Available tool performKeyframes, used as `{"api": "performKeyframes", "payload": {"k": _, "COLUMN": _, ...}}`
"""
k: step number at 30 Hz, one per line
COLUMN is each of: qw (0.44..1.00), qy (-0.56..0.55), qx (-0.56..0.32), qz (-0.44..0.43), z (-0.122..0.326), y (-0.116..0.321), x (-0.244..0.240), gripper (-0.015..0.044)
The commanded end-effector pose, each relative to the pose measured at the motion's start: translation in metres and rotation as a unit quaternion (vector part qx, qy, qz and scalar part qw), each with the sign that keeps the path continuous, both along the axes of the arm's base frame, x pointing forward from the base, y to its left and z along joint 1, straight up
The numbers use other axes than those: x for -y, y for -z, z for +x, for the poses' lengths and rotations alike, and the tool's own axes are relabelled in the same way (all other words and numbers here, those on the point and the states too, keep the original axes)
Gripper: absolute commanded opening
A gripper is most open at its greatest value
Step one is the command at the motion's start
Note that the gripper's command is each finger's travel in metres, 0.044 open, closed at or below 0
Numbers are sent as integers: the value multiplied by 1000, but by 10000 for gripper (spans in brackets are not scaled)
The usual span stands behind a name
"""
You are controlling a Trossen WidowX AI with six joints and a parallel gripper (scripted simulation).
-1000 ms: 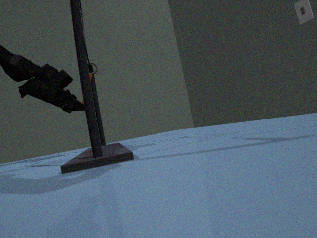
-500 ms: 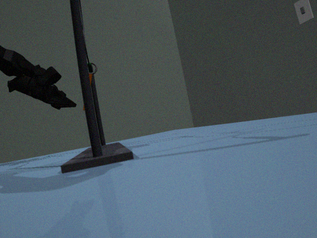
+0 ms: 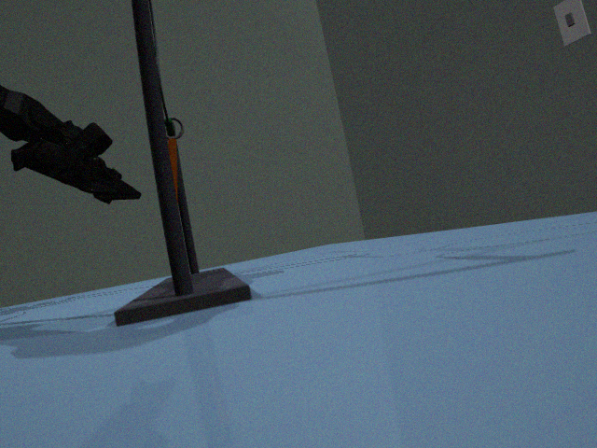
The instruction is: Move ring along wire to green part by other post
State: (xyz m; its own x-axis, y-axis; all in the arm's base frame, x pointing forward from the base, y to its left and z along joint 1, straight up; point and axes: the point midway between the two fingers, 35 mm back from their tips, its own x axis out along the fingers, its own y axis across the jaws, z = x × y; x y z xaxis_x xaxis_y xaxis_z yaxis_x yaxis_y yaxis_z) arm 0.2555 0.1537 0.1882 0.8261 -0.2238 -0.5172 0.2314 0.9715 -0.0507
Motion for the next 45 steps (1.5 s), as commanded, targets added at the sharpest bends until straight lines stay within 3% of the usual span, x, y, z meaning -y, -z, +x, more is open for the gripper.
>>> {"api": "performKeyframes", "payload": {"k": 1, "qw": 1000, "qy": 2, "qx": 3, "qz": 3, "z": 0, "y": -2, "x": 1, "gripper": 160}}
{"api": "performKeyframes", "payload": {"k": 15, "qw": 1000, "qy": 2, "qx": 3, "qz": 3, "z": 0, "y": -2, "x": 1, "gripper": 160}}
{"api": "performKeyframes", "payload": {"k": 21, "qw": 1000, "qy": 0, "qx": 1, "qz": 0, "z": -40, "y": -25, "x": -10, "gripper": 317}}
{"api": "performKeyframes", "payload": {"k": 26, "qw": 1000, "qy": -1, "qx": 1, "qz": 0, "z": -41, "y": -27, "x": -10, "gripper": 440}}
{"api": "performKeyframes", "payload": {"k": 45, "qw": 1000, "qy": -1, "qx": 1, "qz": 0, "z": -41, "y": -27, "x": -10, "gripper": 440}}
